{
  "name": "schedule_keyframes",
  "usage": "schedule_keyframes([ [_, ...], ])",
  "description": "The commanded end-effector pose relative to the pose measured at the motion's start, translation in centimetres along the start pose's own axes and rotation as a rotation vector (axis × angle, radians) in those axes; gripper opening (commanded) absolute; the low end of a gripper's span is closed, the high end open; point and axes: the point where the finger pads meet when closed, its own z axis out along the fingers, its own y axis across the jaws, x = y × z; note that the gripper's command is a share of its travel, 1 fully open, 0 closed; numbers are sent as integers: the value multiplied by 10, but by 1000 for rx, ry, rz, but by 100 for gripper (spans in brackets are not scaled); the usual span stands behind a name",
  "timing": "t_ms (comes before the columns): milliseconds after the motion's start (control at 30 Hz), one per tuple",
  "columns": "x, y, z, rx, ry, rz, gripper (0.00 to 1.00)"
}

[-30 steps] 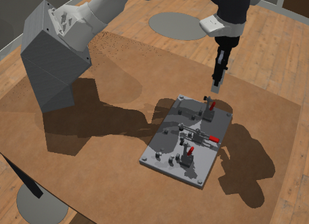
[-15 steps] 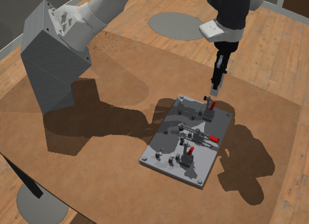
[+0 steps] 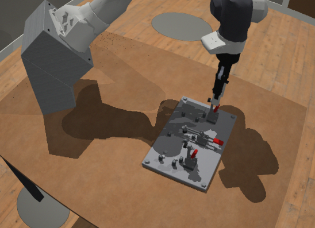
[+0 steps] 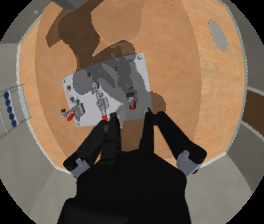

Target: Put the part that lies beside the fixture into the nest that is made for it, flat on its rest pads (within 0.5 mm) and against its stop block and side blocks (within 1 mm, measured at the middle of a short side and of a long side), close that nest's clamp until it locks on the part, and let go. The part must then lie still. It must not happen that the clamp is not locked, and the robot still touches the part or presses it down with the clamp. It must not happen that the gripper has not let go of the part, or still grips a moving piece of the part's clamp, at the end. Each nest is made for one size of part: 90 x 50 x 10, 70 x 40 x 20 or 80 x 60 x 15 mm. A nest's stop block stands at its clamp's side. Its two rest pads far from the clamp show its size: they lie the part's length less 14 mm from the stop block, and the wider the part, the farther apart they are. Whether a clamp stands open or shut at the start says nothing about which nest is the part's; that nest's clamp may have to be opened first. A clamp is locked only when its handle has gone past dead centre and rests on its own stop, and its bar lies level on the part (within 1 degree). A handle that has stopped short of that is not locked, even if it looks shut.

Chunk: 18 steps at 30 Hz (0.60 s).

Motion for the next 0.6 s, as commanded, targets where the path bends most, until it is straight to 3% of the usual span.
schedule_keyframes([
  [0, -5, -3, 6, 8, -16, -22, 28],
  [567, -5, -3, 18, 8, -16, -22, 28],
])
